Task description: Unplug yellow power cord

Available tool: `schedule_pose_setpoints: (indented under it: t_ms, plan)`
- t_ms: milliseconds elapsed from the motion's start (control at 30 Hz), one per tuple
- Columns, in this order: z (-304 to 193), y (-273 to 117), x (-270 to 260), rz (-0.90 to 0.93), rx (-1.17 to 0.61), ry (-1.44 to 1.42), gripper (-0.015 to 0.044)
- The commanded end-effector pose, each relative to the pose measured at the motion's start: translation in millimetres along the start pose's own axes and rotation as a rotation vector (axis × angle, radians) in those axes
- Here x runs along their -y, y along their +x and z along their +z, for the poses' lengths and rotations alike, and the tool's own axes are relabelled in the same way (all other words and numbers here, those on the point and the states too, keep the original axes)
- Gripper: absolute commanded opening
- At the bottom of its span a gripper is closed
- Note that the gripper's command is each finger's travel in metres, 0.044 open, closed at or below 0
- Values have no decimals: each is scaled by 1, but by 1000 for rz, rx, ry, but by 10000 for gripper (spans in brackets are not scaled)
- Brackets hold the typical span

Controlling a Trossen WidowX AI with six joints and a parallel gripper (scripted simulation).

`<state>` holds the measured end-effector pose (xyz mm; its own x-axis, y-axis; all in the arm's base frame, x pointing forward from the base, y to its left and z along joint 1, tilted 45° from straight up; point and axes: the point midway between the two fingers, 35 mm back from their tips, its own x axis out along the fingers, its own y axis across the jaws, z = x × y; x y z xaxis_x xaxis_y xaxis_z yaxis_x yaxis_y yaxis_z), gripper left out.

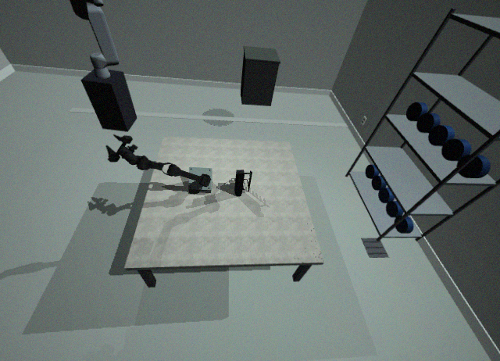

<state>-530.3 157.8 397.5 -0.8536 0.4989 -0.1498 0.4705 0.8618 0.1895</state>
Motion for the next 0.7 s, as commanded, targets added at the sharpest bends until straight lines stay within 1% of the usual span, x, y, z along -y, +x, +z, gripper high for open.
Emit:
schedule_pose_setpoints:
  t_ms: [0, 67, 267, 433, 667]
  plan:
    - [-2, -1, 0, 0, -6, 0, 374]
    - [-18, -12, -3, -1, -49, 0, 321]
    - [-87, -66, -16, 1, -247, 4, 164]
    - [-144, -121, -20, -30, -446, 40, 160]
    - [-213, -219, -38, -65, -744, 99, 160]
